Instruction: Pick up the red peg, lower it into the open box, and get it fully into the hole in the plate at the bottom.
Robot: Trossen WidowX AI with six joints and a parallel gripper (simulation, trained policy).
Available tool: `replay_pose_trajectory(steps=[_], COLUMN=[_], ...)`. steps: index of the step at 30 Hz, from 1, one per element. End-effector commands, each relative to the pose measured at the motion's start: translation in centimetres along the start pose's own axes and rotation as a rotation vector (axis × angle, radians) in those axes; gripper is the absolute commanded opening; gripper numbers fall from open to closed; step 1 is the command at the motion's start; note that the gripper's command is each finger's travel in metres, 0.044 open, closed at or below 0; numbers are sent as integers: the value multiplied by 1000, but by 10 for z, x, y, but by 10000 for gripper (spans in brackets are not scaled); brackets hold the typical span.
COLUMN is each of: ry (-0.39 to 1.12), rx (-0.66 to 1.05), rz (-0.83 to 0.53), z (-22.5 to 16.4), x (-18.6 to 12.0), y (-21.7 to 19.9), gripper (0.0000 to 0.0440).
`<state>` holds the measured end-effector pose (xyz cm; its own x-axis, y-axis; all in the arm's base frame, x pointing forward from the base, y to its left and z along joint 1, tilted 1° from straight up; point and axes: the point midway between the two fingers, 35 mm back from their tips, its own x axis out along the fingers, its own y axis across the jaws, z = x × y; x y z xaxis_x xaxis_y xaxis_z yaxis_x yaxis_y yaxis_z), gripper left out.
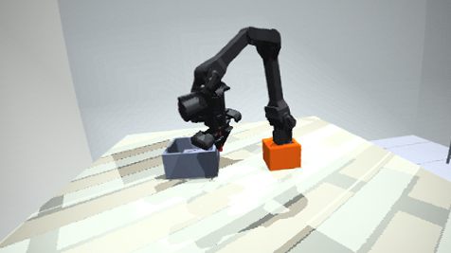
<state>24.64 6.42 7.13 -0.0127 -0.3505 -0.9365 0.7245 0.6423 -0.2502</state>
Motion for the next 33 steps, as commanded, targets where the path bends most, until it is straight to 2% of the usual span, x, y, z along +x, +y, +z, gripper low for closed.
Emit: replay_pose_trajectory(steps=[1,14,25,33], ry=[-14,-36,-22,4], rx=[31,163,185,145], rz=[8,28,55,91], z=[14,80,130,151], x=[-5,1,27,54], y=[-1,-10,-16,-14], gripper=[0,0,0,0])
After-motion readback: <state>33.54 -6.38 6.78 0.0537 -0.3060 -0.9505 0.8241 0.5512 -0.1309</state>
